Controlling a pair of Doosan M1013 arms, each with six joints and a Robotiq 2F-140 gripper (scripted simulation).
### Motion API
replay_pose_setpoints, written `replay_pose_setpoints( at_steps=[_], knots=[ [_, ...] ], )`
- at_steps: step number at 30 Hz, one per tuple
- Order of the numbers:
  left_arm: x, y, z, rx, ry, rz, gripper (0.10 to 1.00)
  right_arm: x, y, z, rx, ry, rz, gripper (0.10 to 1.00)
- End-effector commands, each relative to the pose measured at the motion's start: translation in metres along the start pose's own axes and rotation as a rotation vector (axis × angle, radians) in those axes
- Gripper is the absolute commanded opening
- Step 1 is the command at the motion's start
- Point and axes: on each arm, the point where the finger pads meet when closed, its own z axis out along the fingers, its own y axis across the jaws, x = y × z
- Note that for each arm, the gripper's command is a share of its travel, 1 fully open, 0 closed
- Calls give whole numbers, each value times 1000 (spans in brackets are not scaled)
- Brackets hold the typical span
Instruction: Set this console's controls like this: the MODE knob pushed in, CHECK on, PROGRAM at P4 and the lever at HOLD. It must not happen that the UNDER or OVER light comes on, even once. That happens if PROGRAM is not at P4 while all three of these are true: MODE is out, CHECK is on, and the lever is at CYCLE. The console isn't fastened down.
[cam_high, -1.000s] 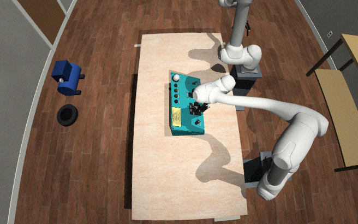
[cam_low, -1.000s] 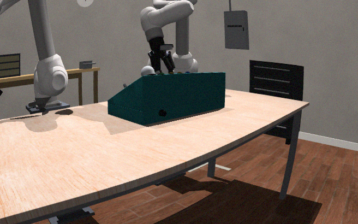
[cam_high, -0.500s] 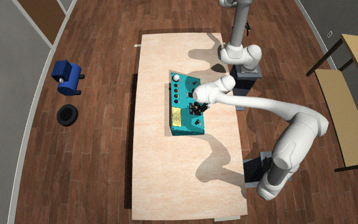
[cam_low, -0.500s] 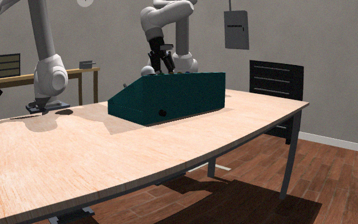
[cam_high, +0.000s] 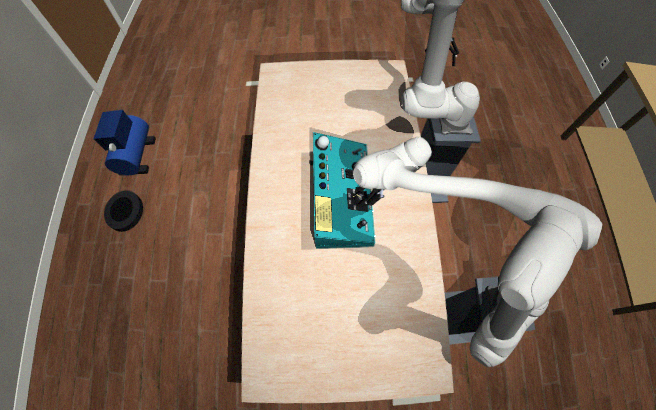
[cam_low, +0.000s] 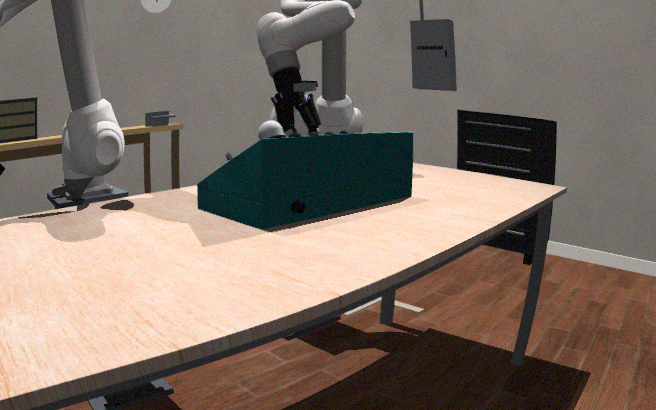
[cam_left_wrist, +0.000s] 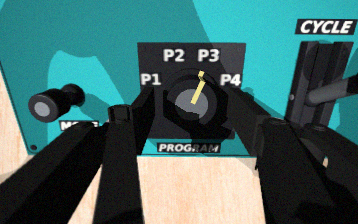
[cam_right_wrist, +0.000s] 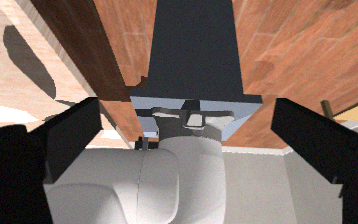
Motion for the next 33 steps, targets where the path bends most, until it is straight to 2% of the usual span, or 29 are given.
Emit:
replay_pose_setpoints(
  at_steps=[1, 33],
  knots=[
    [1, 0, -1, -1, 2, 0, 497, 0, 0, 0, 0, 1, 0, 1000],
    [1, 0, 2, -1, 2, 0, 497, 0, 0, 0, 0, 1, 0, 1000]
  ],
)
